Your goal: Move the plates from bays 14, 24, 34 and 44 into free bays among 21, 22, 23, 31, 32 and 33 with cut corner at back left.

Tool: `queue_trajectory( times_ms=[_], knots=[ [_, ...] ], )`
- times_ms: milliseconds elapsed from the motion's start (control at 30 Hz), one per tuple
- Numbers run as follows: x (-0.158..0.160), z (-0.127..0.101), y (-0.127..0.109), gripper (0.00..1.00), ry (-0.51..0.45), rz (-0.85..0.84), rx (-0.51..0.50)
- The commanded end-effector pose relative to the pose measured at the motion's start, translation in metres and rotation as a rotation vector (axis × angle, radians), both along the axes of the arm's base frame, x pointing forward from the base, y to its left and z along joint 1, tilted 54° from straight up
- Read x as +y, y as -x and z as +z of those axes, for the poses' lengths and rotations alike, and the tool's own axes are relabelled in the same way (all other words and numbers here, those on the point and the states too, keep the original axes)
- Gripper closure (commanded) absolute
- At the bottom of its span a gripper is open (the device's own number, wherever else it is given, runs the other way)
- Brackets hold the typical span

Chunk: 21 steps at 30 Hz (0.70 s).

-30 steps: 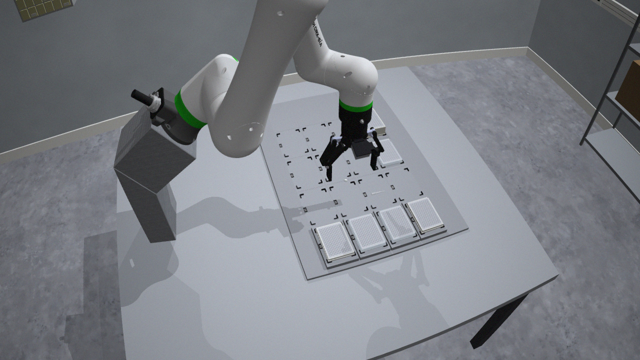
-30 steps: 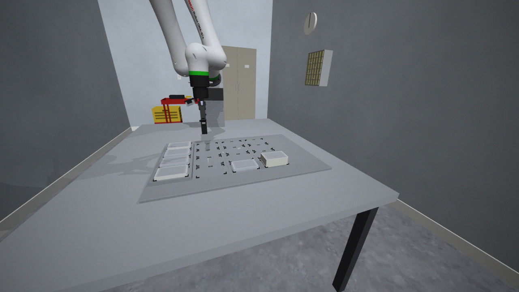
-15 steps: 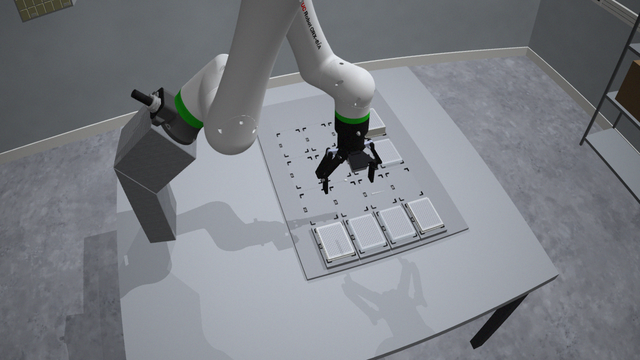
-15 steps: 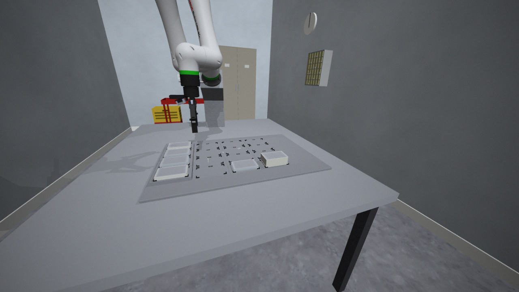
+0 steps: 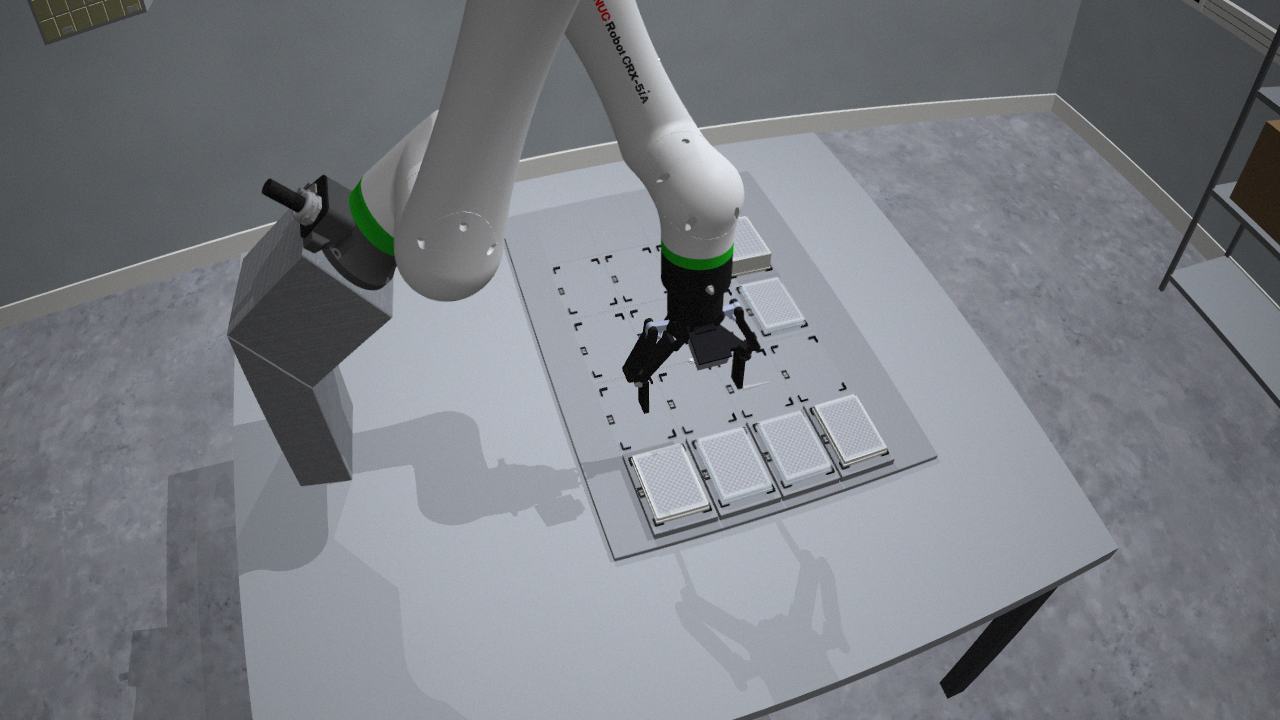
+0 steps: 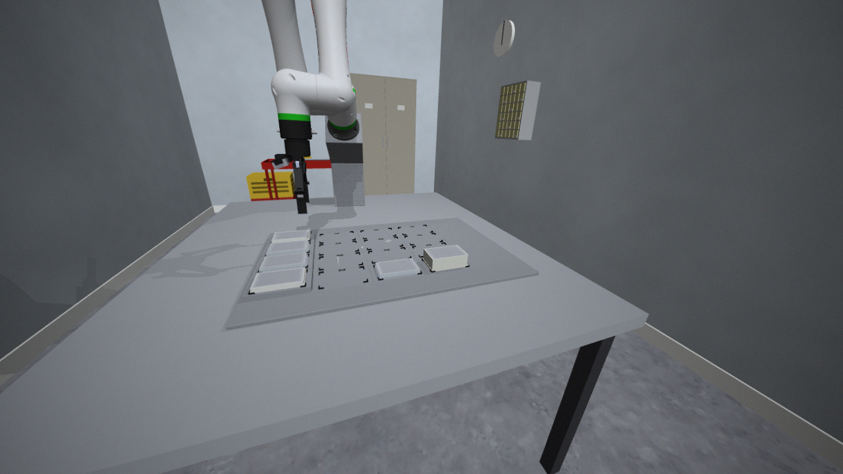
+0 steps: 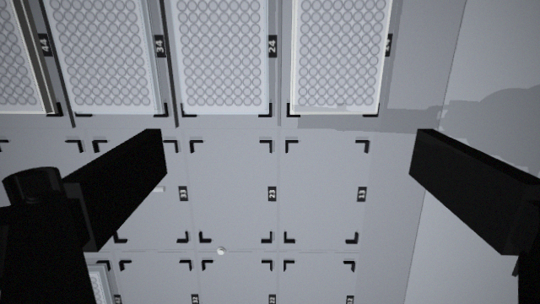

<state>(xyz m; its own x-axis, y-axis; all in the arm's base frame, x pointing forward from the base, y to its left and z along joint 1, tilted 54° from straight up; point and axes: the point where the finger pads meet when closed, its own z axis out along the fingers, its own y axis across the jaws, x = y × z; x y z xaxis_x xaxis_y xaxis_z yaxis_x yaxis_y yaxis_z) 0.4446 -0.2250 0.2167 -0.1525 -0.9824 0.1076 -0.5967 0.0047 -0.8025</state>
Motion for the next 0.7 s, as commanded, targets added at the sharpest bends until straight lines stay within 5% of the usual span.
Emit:
queue_trajectory(
  times_ms=[0, 667],
  knots=[
    [-0.012, -0.004, 0.006, 0.00, -0.014, 0.022, 0.003],
    [-0.069, -0.025, 0.036, 0.00, -0.014, 0.022, 0.003]
  ],
)
